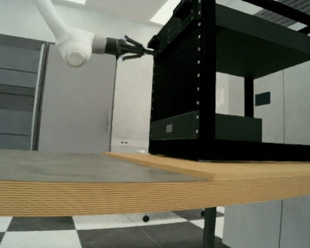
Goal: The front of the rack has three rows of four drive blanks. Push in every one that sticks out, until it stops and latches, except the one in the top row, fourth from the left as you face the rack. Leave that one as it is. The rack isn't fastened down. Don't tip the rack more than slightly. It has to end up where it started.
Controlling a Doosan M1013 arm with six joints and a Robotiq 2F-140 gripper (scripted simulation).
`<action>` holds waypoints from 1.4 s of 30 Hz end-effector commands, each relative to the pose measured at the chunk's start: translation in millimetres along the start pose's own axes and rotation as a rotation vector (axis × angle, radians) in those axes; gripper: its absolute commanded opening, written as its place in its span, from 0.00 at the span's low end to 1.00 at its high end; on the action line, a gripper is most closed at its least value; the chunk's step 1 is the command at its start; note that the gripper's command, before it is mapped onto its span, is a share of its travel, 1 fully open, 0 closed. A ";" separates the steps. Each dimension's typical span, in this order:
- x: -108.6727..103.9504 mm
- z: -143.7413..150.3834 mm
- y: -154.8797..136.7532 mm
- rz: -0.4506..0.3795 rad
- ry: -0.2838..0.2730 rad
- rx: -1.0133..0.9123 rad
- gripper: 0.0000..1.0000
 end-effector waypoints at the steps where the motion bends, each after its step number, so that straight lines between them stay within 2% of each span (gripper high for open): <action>1: 4.3 1.4 -0.7 -0.001 -0.001 0.005 0.10; 28: 3.2 1.4 -0.7 -0.001 -0.001 0.005 0.10; 33: -11.3 1.4 -0.7 -0.001 -0.001 0.005 0.10; 40: -51.9 1.4 -0.7 -0.001 -0.001 0.005 0.10; 42: -51.9 1.4 -0.7 -0.001 -0.001 0.005 0.10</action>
Point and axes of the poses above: the point where the finger pads meet when closed, its own x axis out along the fingers, its own z axis across the jaws, y = z × x, the point moved 7 cm from there along -x, back along the fingers, and after that the axes turned 11 degrees about -x, right-handed, at the moved point
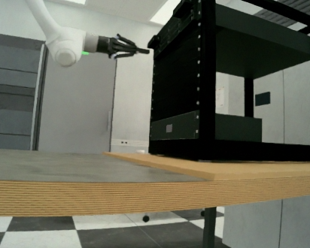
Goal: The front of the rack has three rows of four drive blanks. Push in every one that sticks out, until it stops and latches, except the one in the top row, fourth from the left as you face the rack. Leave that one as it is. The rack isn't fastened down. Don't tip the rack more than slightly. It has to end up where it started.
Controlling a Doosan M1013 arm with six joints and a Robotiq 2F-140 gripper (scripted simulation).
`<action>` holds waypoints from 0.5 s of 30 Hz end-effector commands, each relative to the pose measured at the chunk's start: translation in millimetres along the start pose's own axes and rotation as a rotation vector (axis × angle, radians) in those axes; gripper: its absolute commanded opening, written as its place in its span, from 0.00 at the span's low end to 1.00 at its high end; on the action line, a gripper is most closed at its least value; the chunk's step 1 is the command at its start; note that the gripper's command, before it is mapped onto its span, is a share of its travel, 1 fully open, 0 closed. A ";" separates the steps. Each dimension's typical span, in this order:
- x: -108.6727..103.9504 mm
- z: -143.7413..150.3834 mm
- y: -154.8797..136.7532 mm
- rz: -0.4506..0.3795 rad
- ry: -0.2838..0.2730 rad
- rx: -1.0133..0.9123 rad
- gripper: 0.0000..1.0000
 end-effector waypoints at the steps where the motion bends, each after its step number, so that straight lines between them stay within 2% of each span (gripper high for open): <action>1: -18.5 0.4 0.0 -0.001 -0.001 -0.004 0.10; 6: -36.4 0.4 0.0 -0.001 -0.001 -0.004 0.10; 15: -39.0 0.4 0.0 -0.001 -0.001 -0.004 0.10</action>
Point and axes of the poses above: the point where the finger pads meet when closed, its own x axis out along the fingers, its own z axis across the jaws, y = z × x, the point moved 7 cm from there along -x, back along the fingers, and after that the axes turned 11 degrees about -x, right-handed, at the moved point
